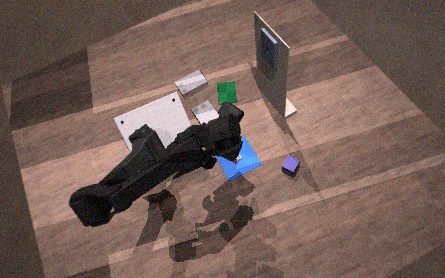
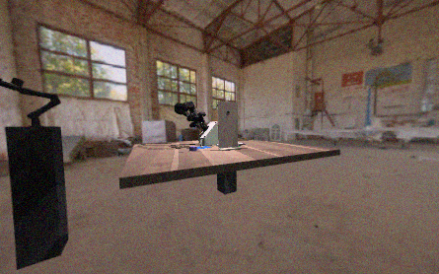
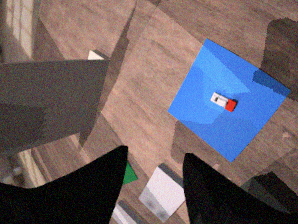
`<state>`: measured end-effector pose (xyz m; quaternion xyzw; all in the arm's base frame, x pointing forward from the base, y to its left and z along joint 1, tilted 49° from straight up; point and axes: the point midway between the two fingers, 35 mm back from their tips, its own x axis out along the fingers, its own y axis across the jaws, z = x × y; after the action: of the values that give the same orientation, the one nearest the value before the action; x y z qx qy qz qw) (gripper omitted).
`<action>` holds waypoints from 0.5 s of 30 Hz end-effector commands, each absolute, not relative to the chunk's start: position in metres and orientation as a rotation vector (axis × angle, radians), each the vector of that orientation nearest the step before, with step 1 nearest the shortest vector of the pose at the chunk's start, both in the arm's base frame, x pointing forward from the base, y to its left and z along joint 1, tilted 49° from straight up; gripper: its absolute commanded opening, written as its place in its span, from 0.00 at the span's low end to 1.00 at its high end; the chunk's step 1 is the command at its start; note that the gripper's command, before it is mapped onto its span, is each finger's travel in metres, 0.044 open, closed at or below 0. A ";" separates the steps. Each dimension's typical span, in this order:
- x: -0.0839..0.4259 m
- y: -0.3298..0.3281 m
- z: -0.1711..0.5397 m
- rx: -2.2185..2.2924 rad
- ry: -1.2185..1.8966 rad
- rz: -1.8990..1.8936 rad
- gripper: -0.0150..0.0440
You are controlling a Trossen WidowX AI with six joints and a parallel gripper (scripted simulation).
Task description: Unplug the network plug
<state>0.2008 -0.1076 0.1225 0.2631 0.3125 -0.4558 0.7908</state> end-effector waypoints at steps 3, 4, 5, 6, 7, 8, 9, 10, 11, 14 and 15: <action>0.204 -0.096 0.133 0.567 0.672 -0.985 0.52; 0.204 -0.094 0.135 0.567 0.672 -0.985 0.52; 0.204 -0.092 0.136 0.566 0.672 -0.985 0.52; 0.204 -0.090 0.138 0.566 0.672 -0.986 0.52; 0.205 -0.089 0.140 0.565 0.671 -0.986 0.52; 0.205 -0.087 0.141 0.565 0.671 -0.986 0.52; 0.205 -0.085 0.143 0.564 0.670 -0.986 0.52; 0.205 -0.083 0.145 0.563 0.669 -0.986 0.52; 0.205 -0.082 0.146 0.562 0.668 -0.986 0.52; 0.206 -0.076 0.151 0.559 0.665 -0.985 0.52; 0.206 -0.075 0.153 0.558 0.664 -0.985 0.52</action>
<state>0.2053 -0.0812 0.1462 0.2611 0.3116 -0.4571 0.7910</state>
